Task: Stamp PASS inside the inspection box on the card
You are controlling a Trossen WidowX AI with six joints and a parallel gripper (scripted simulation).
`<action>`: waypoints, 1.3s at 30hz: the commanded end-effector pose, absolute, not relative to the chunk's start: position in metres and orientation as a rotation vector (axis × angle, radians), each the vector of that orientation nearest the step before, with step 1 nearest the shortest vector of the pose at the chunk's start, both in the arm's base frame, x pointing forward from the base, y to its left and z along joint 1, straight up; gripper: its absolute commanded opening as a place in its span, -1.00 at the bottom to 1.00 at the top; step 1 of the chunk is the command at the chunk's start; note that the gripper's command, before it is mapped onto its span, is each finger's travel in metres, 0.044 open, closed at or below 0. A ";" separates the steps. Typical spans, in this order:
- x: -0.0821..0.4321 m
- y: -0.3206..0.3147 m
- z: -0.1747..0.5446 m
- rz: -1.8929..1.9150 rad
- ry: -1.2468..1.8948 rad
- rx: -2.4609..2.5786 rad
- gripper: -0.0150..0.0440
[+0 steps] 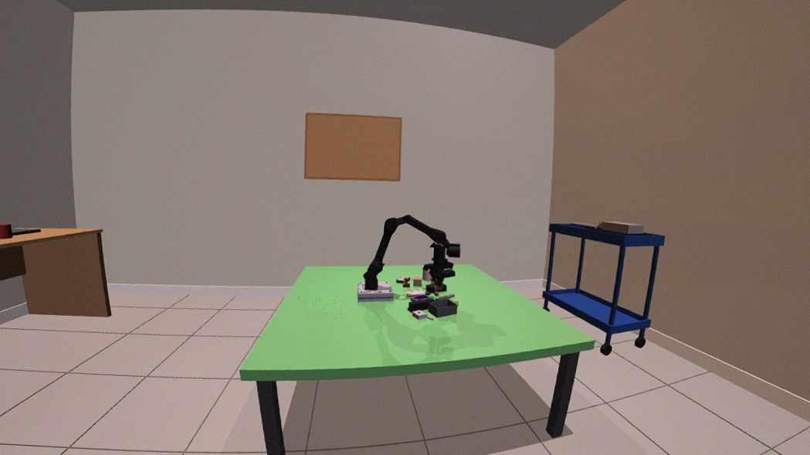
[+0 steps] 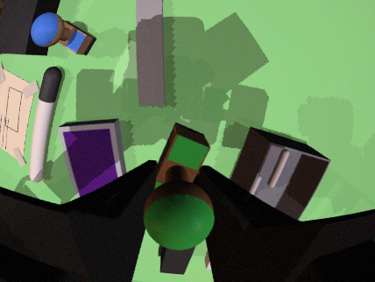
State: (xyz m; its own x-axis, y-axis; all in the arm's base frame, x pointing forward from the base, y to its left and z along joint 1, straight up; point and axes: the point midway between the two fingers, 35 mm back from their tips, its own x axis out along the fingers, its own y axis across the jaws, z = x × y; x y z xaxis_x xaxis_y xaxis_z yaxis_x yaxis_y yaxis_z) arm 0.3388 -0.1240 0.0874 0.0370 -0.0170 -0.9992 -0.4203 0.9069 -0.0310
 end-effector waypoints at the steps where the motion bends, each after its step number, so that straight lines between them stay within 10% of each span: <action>1: 0.342 -0.125 0.087 0.330 1.504 -0.368 -0.49; 39: 0.343 -0.125 0.024 0.330 1.504 -0.367 -0.49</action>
State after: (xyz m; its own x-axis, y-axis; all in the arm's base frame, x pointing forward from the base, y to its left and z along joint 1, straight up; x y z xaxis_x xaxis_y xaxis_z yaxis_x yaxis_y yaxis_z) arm 0.3454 -0.1267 0.0311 0.0490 -0.0211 -0.9986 -0.4256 0.9040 -0.0400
